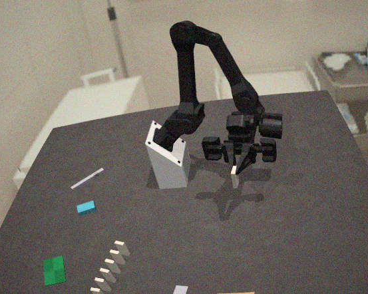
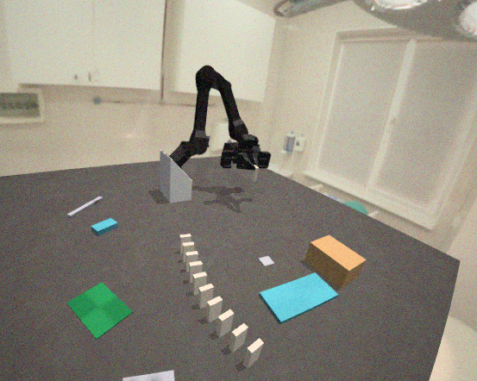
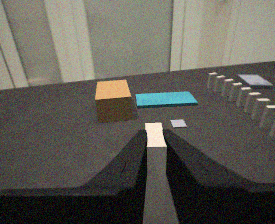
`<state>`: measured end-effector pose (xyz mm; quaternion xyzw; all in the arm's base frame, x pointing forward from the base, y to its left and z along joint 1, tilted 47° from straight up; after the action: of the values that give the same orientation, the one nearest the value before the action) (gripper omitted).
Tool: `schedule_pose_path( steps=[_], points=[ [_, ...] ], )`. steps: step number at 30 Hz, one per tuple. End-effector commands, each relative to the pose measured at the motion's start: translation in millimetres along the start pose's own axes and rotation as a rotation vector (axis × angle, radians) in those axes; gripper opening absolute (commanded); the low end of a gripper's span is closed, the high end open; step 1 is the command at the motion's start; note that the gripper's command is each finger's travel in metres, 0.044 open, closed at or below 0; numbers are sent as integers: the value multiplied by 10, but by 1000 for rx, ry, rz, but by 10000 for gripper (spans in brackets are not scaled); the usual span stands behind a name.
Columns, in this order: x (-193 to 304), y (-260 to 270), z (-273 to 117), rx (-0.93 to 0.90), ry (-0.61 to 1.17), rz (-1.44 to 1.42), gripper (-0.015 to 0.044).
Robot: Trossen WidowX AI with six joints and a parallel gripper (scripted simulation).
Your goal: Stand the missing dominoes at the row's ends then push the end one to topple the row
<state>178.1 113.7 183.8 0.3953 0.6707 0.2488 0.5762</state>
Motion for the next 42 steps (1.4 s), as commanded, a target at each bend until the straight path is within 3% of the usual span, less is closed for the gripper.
schedule_pose_path(
  steps=[1,42],
  points=[
    [31,6,6,-1,-3,3,29],
    [1058,-116,198,2,0,-4,29]
  ],
)
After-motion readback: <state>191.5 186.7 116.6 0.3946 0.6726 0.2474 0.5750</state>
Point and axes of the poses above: the point midway between the two fingers, 35 mm back from their tips, its own z axis out along the fingers, its own y axis across the jaws, x = y × z, the point moved 1 cm from there along -z, back along the fingers, and after that the axes turned 6 degrees about z, right-handed, at the moved point
